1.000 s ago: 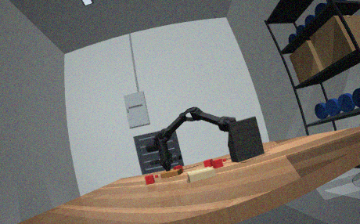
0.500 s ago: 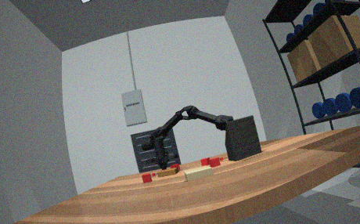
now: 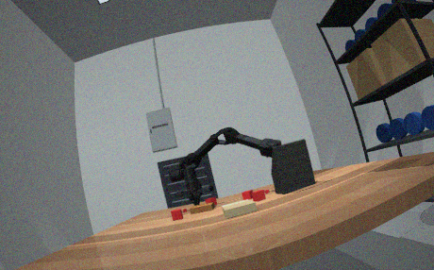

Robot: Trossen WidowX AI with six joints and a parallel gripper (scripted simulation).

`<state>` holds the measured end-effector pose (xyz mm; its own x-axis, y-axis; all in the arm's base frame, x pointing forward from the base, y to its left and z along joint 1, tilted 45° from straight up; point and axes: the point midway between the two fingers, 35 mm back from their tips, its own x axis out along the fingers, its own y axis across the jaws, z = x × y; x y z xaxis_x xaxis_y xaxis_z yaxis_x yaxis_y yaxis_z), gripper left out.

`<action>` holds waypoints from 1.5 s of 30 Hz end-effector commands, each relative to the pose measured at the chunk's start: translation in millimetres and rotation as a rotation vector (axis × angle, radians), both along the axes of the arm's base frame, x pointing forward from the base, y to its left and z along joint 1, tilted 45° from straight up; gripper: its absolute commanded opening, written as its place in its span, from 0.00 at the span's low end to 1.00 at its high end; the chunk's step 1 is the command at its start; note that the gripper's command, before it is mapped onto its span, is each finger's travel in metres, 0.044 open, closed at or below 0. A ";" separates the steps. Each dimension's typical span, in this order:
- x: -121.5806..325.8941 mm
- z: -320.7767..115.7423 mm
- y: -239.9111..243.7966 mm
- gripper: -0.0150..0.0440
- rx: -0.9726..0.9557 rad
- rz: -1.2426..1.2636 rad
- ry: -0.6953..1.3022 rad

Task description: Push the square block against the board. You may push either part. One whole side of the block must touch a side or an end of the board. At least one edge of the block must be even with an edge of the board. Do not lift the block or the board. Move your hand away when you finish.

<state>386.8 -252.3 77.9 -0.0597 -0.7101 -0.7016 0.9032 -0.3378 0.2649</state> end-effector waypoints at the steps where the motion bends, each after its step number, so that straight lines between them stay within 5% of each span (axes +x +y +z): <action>1: 2.1 -8.9 3.6 0.25 0.006 -0.002 0.006; 45: -12.1 16.4 -19.2 0.25 0.002 -0.002 0.006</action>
